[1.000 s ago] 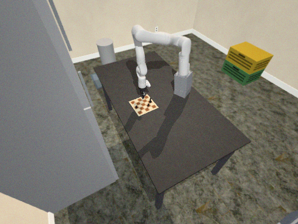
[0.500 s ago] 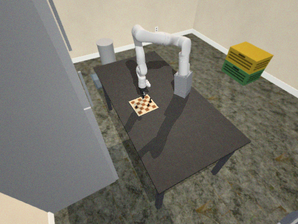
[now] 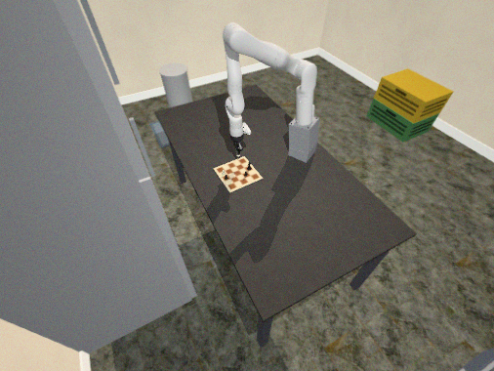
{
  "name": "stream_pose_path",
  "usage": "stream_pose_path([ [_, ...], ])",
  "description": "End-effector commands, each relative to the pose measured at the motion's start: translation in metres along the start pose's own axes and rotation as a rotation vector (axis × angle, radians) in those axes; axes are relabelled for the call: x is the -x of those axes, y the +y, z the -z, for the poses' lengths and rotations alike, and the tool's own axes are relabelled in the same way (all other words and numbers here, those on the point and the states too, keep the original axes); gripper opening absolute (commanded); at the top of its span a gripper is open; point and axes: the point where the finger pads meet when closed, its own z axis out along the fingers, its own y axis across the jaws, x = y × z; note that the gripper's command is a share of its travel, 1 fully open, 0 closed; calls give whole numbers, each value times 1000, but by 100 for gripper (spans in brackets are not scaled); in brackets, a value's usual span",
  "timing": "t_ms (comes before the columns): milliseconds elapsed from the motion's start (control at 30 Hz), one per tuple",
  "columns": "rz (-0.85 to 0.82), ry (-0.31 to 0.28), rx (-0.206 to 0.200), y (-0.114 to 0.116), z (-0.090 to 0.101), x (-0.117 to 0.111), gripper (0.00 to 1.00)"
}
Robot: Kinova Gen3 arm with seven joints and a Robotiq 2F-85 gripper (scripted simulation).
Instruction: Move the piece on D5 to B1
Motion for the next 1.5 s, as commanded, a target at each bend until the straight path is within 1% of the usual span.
stream_pose_path([
  [0,-3,-33,5,1,26,11,0],
  [133,-3,-33,5,1,36,11,0],
  [533,-1,-32,5,3,36,12,0],
  [600,13,-32,5,15,36,19,0],
  [633,25,-32,4,26,36,24,0],
  [733,77,-32,3,75,36,43,0],
  [767,77,-32,3,75,36,43,0],
  [833,113,-32,3,112,37,52,0],
  [933,113,-32,3,112,37,52,0],
  [1000,142,-33,2,141,38,57,0],
  [1067,157,-33,2,157,39,58,0],
  [1133,159,-33,3,160,39,59,0],
  [1467,159,-33,3,160,39,59,0],
])
